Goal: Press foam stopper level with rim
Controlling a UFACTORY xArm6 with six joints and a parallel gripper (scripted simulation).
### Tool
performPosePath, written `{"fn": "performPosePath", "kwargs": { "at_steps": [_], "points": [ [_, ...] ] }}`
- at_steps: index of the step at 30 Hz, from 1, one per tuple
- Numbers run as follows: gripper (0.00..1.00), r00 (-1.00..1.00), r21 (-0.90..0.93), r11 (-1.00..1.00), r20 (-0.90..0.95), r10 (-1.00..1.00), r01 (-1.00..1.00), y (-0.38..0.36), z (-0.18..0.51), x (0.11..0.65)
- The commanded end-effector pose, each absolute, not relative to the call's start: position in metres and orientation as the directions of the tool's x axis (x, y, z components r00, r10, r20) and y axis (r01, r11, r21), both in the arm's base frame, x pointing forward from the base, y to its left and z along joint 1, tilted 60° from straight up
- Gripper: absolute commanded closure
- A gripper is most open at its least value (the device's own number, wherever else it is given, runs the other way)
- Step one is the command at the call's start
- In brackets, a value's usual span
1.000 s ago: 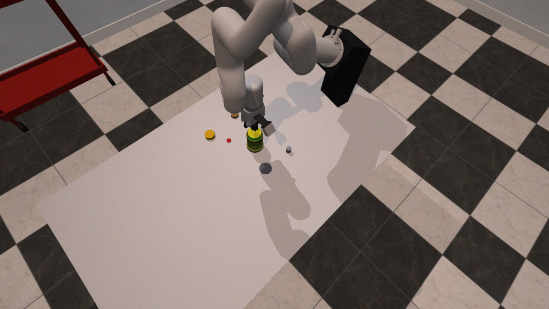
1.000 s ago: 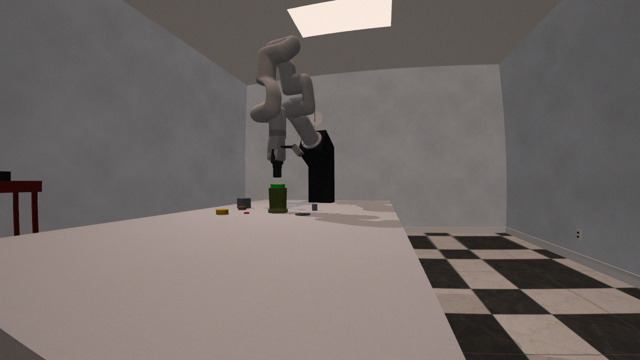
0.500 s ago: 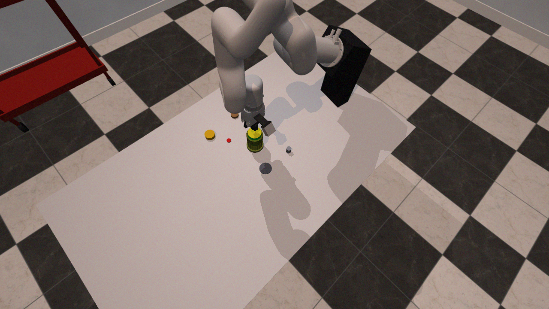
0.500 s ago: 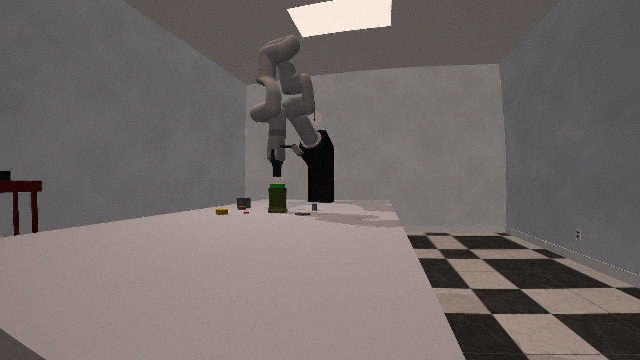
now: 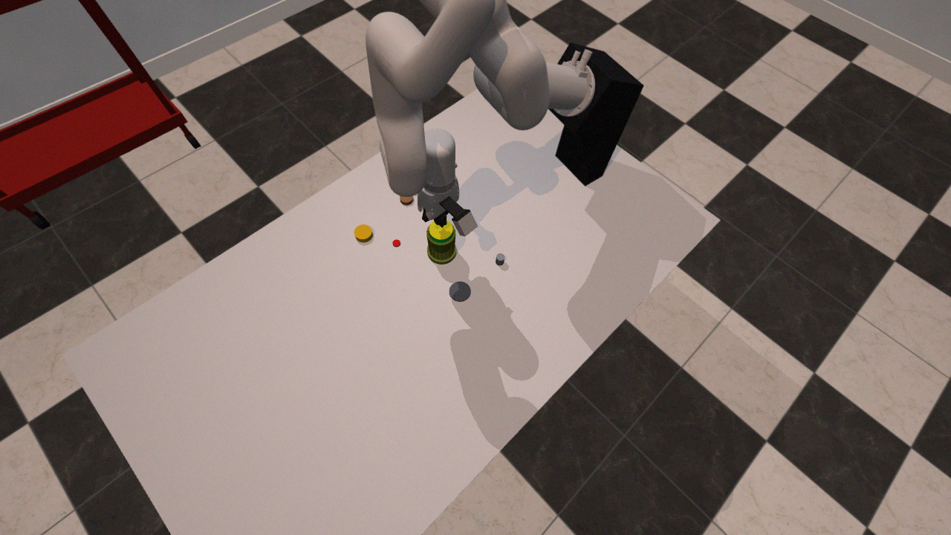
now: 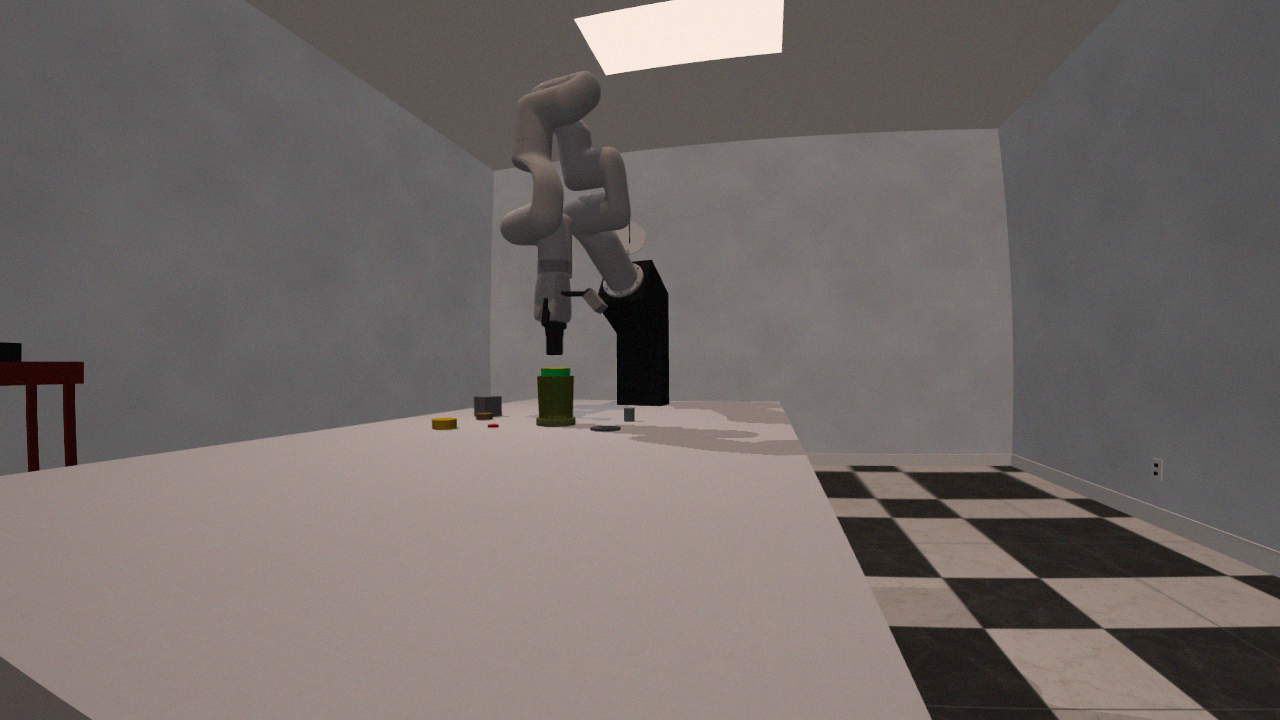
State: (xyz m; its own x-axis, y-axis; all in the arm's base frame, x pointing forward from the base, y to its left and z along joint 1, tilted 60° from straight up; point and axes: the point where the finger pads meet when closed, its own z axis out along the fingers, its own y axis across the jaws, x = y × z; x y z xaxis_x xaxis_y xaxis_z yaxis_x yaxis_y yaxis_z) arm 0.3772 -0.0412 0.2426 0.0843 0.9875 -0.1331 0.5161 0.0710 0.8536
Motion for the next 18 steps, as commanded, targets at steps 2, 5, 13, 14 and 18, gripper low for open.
{"fn": "performPosePath", "kwargs": {
  "at_steps": [2,5,13,14,18],
  "points": [
    [1.00,0.084,0.854,0.071,-0.133,0.988,0.515,-0.0411,0.2432,0.3773],
    [1.00,0.084,0.854,0.071,-0.133,0.988,0.515,-0.0411,0.2432,0.3773],
    [1.00,0.085,0.854,0.071,-0.133,0.987,0.515,-0.0394,0.2439,0.3775],
    [1.00,0.085,0.854,0.071,-0.134,0.987,0.515,-0.0389,0.2441,0.3775],
    [1.00,0.085,0.854,0.071,-0.134,0.987,0.516,-0.0383,0.2444,0.3777]
  ]
}}
